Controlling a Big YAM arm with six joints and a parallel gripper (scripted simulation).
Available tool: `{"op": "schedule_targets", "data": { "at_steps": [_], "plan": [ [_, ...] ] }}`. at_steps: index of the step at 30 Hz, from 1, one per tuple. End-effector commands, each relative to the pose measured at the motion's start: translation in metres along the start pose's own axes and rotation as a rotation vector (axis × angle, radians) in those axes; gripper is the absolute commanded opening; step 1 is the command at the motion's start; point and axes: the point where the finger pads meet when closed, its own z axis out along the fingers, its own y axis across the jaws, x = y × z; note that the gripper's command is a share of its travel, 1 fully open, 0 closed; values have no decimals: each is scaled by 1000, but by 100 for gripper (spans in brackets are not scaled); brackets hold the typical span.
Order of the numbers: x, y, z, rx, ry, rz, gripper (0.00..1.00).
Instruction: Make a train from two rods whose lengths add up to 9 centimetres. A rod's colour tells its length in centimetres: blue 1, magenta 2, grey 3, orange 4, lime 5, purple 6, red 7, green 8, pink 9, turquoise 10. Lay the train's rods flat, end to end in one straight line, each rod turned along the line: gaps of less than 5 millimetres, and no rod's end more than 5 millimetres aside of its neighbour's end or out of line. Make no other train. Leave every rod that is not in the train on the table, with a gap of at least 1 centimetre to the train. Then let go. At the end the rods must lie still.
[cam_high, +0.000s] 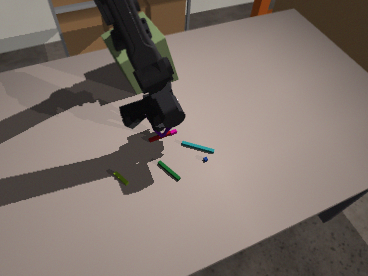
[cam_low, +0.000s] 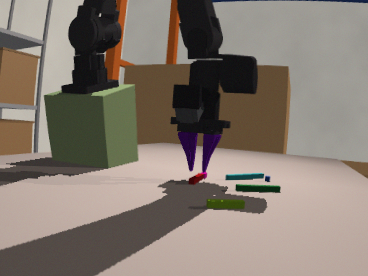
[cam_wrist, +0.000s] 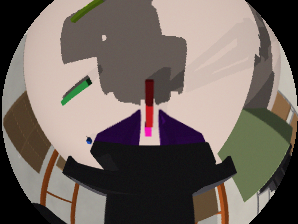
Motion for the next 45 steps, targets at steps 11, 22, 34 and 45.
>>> {"op": "schedule_targets", "data": {
  "at_steps": [11,22,34,45],
  "plan": [
    [5,8,-3,-25,-2,2,23],
    [5,8,-3,-25,-2,2,23],
    [5,8,-3,-25,-2,2,23],
    [3,8,2,-23,-2,-2,23]
  ]
}}
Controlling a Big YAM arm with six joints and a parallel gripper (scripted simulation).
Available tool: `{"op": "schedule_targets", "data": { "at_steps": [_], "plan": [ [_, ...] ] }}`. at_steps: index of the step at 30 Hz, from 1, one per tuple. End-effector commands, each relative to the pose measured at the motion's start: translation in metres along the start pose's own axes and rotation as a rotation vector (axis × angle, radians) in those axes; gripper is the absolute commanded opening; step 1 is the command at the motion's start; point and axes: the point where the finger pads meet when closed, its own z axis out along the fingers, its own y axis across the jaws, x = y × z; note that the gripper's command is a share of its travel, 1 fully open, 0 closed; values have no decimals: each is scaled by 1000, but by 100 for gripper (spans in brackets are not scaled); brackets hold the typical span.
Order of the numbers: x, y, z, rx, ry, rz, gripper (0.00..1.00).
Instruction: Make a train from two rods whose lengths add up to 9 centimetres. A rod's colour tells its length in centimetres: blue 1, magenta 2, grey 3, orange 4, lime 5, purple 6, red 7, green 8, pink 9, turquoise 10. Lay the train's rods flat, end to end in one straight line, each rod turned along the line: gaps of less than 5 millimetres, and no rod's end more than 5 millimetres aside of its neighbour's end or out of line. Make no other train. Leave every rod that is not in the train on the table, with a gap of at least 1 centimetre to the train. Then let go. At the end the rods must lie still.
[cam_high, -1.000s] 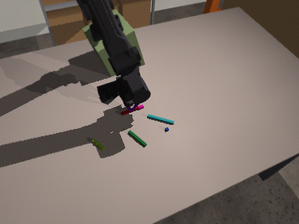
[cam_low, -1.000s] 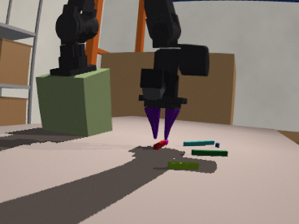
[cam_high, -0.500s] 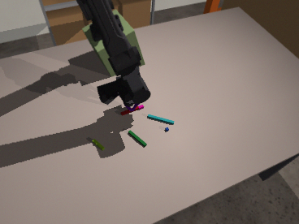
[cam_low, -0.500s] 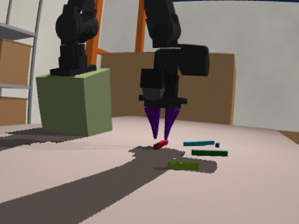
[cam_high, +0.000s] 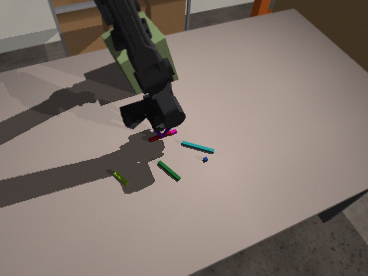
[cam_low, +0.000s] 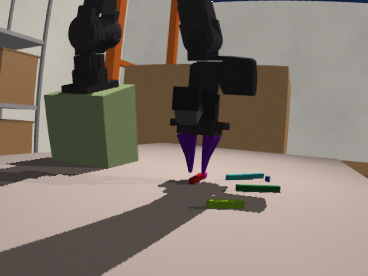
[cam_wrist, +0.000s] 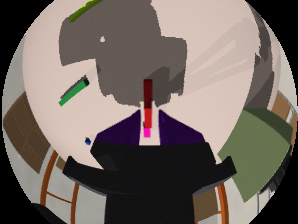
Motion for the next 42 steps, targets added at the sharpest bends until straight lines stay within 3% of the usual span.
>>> {"op": "schedule_targets", "data": {
  "at_steps": [1,9,10,11,13,17,20,42],
  "plan": [
    [1,9,0,-26,-3,-1,23],
    [-3,11,8,-22,-3,6,23],
    [-7,20,1,-55,-6,15,23],
    [-7,21,2,-55,-6,15,23],
    [-4,12,12,-25,-3,6,23],
    [-4,12,15,-24,-3,6,23],
    [-6,20,8,-52,-6,14,23],
    [-5,18,10,-47,-5,10,23]
  ]
}}
